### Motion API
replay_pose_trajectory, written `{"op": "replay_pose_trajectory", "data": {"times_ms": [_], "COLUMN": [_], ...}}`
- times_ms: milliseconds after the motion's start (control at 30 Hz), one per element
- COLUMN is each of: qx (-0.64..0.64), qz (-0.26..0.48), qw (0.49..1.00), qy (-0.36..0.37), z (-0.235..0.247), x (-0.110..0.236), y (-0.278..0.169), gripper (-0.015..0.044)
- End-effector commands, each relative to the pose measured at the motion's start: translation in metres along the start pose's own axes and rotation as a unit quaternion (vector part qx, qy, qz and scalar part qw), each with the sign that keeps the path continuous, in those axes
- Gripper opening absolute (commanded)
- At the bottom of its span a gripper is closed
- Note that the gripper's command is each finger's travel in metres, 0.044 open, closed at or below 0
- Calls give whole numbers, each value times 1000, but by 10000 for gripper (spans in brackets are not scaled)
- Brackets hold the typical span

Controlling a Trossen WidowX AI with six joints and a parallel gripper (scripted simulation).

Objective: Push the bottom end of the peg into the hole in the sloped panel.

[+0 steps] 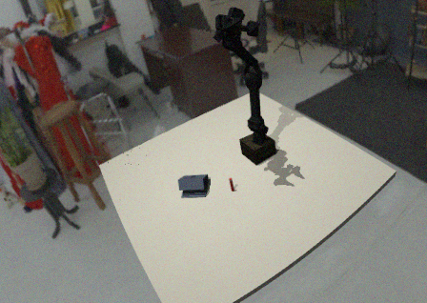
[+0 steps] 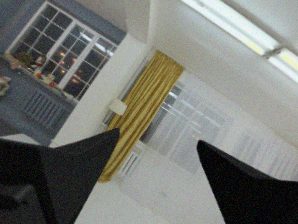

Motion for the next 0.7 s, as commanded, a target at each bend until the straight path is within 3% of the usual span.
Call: {"op": "replay_pose_trajectory", "data": {"times_ms": [0, 667], "qx": [-2, -173], "qz": [0, 76], "qw": [1000, 972], "qy": [-1, -137], "z": [-1, -66], "x": [0, 6], "y": [-1, -140], "gripper": [426, 440]}}
Point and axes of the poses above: the point midway between the two fingers, 35 mm back from their tips, its own x axis back along the fingers, its own z axis across the jaws, y = z × x, the point moved 2 cm from there along x, back along the fingers, and after that the axes turned 13 degrees about x, right-handed, at the moved point
